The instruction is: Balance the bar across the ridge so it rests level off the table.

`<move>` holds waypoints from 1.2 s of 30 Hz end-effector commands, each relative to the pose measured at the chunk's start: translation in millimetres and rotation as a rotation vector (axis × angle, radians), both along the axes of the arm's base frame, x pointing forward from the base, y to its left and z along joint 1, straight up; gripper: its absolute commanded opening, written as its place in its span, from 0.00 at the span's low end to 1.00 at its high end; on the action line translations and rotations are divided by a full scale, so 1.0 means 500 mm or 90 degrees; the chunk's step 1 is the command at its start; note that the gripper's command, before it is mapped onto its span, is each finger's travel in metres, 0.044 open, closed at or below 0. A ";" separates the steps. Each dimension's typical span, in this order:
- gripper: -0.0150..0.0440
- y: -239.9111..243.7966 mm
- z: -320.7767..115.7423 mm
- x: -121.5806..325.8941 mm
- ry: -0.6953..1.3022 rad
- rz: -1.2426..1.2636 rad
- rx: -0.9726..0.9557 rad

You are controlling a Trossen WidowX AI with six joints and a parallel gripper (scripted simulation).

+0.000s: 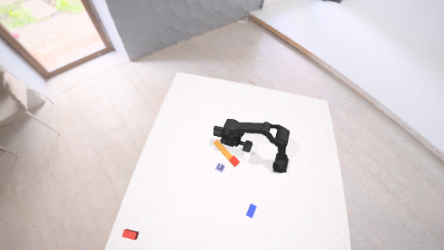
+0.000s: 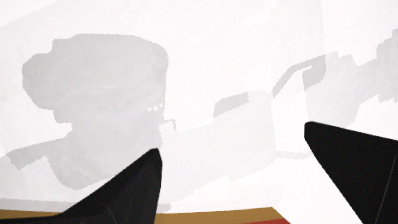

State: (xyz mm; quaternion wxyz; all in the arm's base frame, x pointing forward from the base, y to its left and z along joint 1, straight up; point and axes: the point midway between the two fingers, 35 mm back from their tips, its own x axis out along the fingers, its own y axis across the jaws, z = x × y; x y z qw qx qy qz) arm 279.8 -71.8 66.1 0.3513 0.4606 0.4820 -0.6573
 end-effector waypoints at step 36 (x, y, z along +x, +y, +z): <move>0.79 0.070 0.159 0.126 -0.191 0.707 0.121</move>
